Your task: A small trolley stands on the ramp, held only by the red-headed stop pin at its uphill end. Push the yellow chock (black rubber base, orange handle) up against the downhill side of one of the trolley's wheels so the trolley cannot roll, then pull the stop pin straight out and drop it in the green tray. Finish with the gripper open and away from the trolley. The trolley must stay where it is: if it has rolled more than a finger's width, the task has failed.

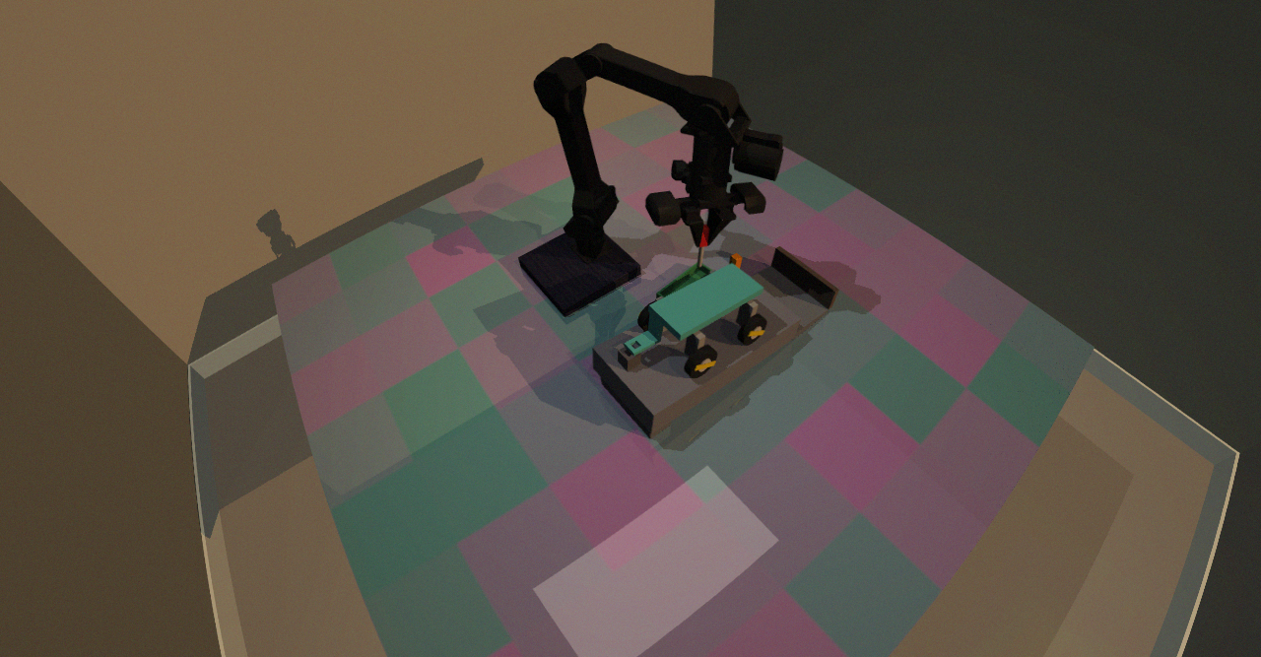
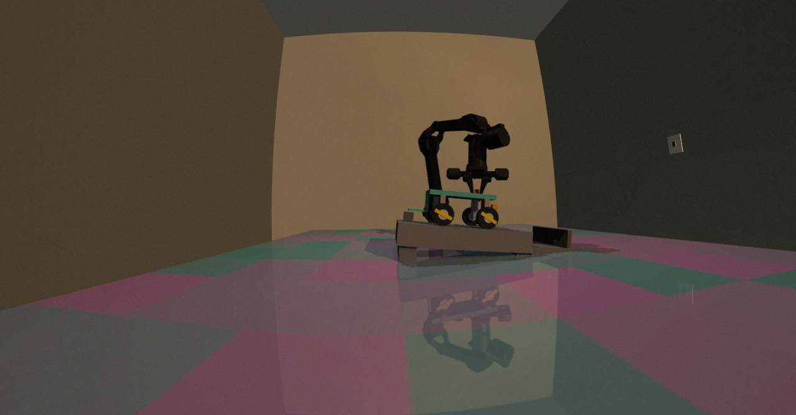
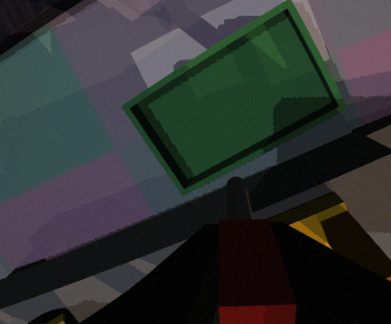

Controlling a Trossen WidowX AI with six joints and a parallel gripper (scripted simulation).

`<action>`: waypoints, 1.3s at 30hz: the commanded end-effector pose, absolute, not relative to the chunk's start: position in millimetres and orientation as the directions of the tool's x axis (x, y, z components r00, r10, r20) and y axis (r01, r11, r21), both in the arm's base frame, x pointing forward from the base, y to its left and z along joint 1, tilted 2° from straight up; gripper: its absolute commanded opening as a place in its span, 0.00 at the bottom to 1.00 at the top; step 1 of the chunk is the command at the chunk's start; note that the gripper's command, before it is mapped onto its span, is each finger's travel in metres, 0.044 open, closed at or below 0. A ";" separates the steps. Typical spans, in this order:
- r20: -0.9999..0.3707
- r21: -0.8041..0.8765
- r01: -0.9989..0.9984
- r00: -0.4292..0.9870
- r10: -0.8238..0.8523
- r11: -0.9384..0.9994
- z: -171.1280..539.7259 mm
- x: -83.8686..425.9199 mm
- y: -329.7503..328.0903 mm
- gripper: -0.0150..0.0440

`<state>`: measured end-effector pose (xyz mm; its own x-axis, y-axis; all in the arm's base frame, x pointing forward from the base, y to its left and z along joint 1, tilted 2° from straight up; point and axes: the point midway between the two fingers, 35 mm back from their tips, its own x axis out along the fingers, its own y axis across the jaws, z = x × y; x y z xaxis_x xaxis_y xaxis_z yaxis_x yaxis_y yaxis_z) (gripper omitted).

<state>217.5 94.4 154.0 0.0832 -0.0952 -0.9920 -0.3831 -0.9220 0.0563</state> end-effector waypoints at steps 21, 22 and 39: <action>-0.999 0.009 0.111 0.053 -0.003 -0.994 154.5 219.1 91.4 0.25; -0.999 0.009 0.111 0.052 -0.003 -0.994 153.2 217.9 91.5 0.25; -0.997 -0.060 0.113 0.039 0.065 -0.992 125.9 201.6 92.8 0.25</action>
